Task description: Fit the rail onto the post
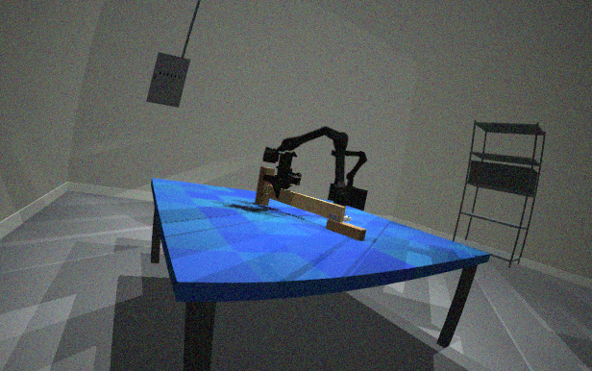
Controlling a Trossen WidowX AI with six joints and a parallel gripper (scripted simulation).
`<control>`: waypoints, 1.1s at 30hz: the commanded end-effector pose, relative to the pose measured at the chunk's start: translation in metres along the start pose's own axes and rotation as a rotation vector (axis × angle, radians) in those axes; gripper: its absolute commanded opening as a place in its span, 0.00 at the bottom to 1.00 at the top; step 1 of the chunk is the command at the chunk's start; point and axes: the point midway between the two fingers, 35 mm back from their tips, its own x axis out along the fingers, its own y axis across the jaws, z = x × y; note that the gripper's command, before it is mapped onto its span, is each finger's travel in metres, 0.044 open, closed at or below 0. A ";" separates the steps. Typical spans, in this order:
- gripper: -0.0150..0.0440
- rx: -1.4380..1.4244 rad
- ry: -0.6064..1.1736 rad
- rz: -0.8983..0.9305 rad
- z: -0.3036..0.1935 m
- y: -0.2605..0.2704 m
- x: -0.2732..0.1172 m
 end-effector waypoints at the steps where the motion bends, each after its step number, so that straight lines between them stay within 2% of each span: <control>1: 0.25 -0.002 0.005 -0.006 -0.003 -0.001 -0.002; 33: 0.25 -0.002 0.006 -0.006 -0.013 -0.001 -0.002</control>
